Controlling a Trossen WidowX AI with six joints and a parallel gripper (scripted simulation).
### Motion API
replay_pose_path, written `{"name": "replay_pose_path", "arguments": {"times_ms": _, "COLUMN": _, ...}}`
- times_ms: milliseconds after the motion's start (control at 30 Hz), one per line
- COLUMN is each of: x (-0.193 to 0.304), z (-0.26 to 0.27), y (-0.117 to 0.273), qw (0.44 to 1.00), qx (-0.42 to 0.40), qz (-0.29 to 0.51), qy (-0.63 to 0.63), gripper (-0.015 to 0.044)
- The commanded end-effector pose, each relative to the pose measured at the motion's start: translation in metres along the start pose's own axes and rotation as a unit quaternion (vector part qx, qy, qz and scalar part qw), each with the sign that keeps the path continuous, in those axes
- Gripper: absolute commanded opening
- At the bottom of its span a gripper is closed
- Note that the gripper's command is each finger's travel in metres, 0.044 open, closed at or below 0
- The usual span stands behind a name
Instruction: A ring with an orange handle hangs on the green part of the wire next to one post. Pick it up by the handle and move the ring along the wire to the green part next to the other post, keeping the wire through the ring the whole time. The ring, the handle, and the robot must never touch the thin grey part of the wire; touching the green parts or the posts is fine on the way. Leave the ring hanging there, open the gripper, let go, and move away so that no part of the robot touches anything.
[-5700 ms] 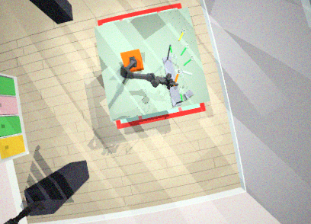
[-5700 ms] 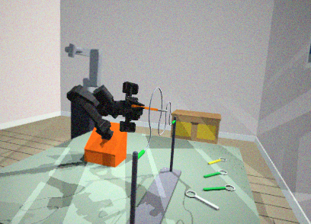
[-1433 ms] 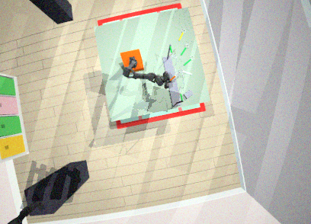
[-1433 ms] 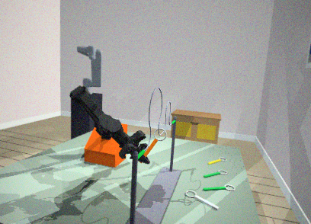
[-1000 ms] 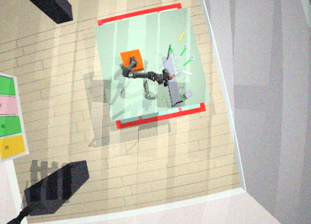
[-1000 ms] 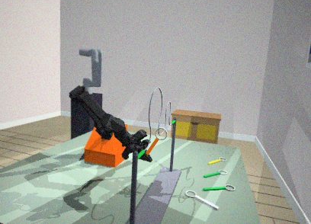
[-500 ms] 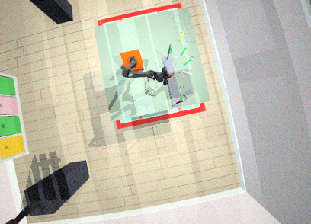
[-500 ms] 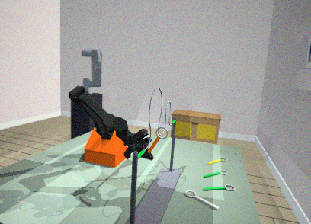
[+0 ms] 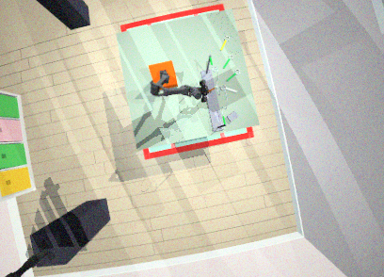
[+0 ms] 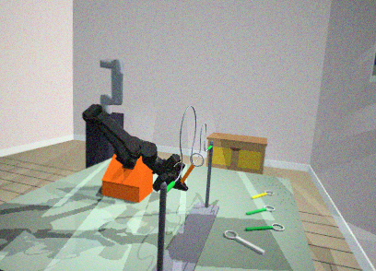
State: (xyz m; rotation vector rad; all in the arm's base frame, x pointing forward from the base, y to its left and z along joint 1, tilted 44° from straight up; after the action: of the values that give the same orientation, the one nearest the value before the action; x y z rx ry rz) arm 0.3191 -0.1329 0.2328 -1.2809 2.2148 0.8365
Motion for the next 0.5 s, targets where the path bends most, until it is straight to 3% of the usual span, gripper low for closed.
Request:
{"name": "replay_pose_path", "arguments": {"times_ms": 0, "x": 0.002, "z": 0.009, "y": 0.001, "qw": 1.000, "qx": -0.011, "qz": 0.005, "qy": -0.016, "gripper": -0.0150}}
{"name": "replay_pose_path", "arguments": {"times_ms": 467, "x": -0.006, "z": 0.041, "y": 0.008, "qw": 0.990, "qx": -0.072, "qz": 0.014, "qy": -0.123, "gripper": -0.0150}}
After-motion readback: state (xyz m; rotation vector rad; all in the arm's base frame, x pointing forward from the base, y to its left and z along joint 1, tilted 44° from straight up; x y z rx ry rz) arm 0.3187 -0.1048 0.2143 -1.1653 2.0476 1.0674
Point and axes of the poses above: the point midway between the two fingers, 35 mm back from their tips, its own y axis back along the fingers, its own z axis across the jaws, x = y × z, the point moved 5 cm from there along y, back along the fingers, and after that the axes turned 4 degrees about y, right-handed, at the moved point
